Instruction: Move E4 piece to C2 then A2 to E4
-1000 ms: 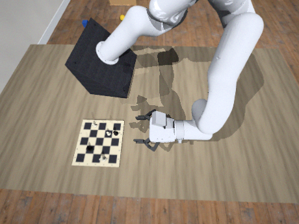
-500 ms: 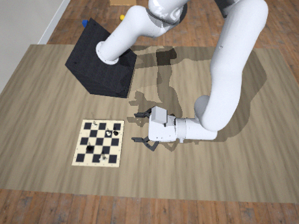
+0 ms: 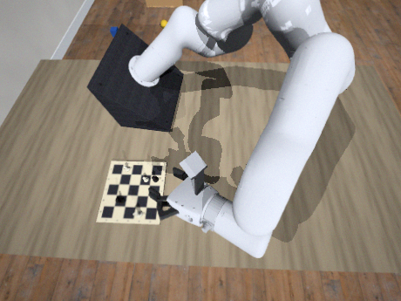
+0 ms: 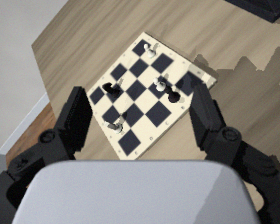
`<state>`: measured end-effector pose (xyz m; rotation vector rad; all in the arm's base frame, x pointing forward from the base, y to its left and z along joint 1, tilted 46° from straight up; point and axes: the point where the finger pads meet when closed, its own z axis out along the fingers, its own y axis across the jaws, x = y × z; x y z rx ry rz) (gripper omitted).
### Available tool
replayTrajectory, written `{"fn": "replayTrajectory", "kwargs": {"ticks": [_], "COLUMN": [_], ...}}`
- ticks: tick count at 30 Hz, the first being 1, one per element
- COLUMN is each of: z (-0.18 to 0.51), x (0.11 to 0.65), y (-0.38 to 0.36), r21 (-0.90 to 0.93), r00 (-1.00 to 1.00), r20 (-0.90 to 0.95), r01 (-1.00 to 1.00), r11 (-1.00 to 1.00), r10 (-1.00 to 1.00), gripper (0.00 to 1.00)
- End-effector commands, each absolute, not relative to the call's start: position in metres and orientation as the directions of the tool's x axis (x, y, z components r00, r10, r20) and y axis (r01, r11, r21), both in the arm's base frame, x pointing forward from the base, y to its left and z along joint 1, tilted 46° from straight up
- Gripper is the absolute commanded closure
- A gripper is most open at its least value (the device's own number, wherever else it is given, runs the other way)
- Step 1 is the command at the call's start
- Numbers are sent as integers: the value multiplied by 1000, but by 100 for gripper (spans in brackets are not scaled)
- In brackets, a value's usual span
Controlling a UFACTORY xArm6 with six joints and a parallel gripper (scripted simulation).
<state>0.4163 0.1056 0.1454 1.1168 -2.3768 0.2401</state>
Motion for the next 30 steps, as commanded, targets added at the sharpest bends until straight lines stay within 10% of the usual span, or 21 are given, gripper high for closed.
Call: {"fn": "replayTrajectory", "kwargs": {"ticks": [1, 19, 30], "z": [139, 104, 81], "x": [426, 473, 502], "y": [97, 60, 35], "r21": [94, 244, 267], "r00": [-649, -807, -455], "r20": [515, 565, 656], "r01": [-605, 361, 886], "r11": [790, 900, 379], "r10": [-559, 171, 602], "gripper": [0, 0, 0]}}
